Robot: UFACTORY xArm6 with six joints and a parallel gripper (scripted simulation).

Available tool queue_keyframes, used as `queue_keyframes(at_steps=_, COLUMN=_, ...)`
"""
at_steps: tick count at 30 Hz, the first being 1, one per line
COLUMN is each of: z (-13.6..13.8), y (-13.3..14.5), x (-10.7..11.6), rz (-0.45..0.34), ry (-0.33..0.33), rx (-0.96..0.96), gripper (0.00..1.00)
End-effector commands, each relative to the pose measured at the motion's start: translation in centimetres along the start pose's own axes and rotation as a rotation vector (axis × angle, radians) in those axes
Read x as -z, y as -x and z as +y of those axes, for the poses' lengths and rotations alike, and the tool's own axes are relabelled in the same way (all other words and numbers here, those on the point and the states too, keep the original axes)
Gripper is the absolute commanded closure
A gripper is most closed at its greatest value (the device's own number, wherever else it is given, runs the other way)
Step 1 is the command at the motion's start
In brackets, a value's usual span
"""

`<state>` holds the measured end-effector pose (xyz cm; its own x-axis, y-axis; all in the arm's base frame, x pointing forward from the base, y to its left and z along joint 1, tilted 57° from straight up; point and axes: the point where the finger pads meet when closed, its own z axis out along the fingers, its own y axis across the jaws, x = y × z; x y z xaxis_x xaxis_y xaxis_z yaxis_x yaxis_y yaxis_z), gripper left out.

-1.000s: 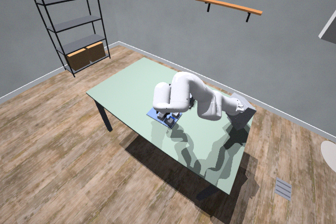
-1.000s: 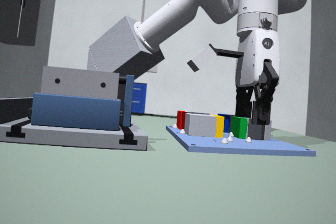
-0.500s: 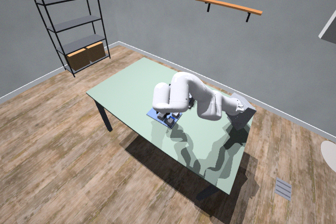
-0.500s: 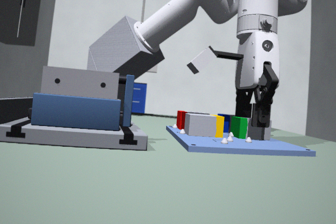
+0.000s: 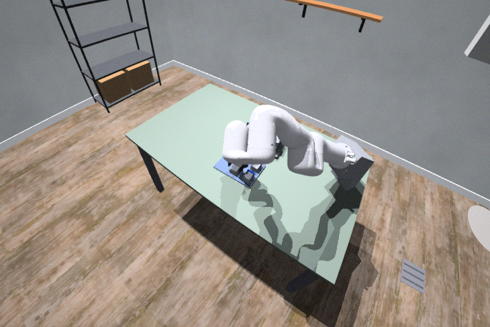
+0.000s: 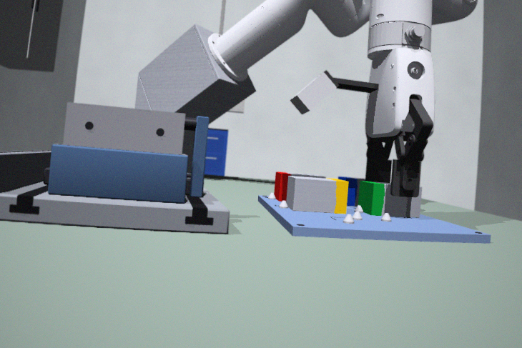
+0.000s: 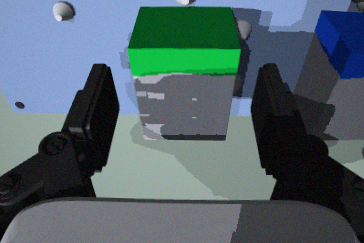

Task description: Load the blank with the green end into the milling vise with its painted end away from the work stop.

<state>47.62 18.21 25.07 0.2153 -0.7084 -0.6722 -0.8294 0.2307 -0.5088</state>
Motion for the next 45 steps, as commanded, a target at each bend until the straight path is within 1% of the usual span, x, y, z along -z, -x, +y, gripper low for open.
queue_keyframes(at_steps=1, z=-0.09, y=0.03, x=0.08, rz=0.0, ry=-0.002, rx=0.001, gripper=0.2)
queue_keyframes(at_steps=22, z=-0.09, y=0.03, x=0.16, rz=0.0, ry=-0.002, rx=0.001, gripper=0.2)
queue_keyframes(at_steps=23, z=-0.09, y=0.03, x=0.16, rz=0.0, ry=-0.002, rx=0.001, gripper=1.0)
queue_keyframes(at_steps=45, z=-0.09, y=0.03, x=0.16, rz=0.0, ry=-0.002, rx=0.001, gripper=1.0)
